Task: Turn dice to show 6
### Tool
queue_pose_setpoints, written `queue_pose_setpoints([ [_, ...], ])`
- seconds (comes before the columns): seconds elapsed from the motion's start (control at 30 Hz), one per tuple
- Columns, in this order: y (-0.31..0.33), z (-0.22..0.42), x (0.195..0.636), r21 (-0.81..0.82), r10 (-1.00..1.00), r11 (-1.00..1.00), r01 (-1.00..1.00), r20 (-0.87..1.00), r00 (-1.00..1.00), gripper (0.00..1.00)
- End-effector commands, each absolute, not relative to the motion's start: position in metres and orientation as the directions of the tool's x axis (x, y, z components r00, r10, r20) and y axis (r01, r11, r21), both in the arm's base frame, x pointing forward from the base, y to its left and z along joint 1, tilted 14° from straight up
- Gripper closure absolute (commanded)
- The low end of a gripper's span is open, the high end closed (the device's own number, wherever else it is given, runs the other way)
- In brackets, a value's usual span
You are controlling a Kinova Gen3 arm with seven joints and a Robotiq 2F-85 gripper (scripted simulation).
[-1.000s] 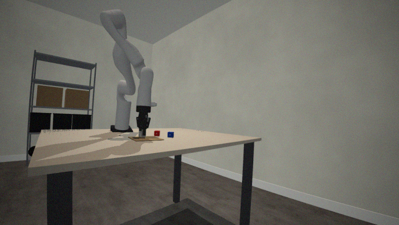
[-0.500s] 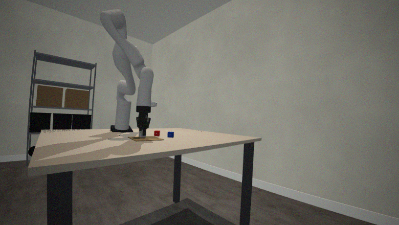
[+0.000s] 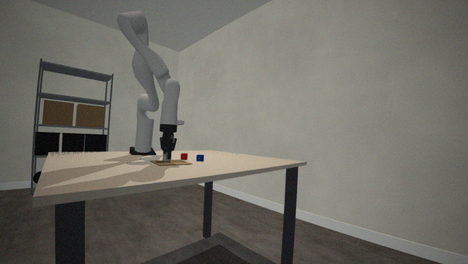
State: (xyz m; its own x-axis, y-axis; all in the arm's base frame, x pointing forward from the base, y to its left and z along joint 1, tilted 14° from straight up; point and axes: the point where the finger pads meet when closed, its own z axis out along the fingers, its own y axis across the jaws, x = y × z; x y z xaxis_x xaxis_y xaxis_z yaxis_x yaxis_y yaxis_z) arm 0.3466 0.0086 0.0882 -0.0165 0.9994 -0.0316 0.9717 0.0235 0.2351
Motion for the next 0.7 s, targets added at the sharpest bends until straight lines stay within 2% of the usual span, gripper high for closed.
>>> queue_pose_setpoints([
  [0.0, 0.0096, 0.0875, 0.3467, 0.235, 0.999, 0.022, 0.972, -0.029, -0.016, 0.74],
  [0.3, 0.0096, 0.0875, 0.3467, 0.235, 0.999, 0.022, 0.972, -0.029, -0.016, 0.74],
  [0.43, 0.0096, 0.0875, 0.3467, 0.235, 0.999, 0.022, 0.972, -0.029, -0.016, 0.66],
  [0.57, 0.0096, 0.0875, 0.3467, 0.235, 0.999, 0.022, 0.972, -0.029, -0.016, 0.66],
  [0.6, 0.0096, 0.0875, 0.3467, 0.235, 0.999, 0.022, 0.972, -0.029, -0.016, 0.62],
  [0.67, 0.0096, 0.0875, 0.3467, 0.235, 0.999, 0.022, 0.972, -0.029, -0.016, 0.62],
])
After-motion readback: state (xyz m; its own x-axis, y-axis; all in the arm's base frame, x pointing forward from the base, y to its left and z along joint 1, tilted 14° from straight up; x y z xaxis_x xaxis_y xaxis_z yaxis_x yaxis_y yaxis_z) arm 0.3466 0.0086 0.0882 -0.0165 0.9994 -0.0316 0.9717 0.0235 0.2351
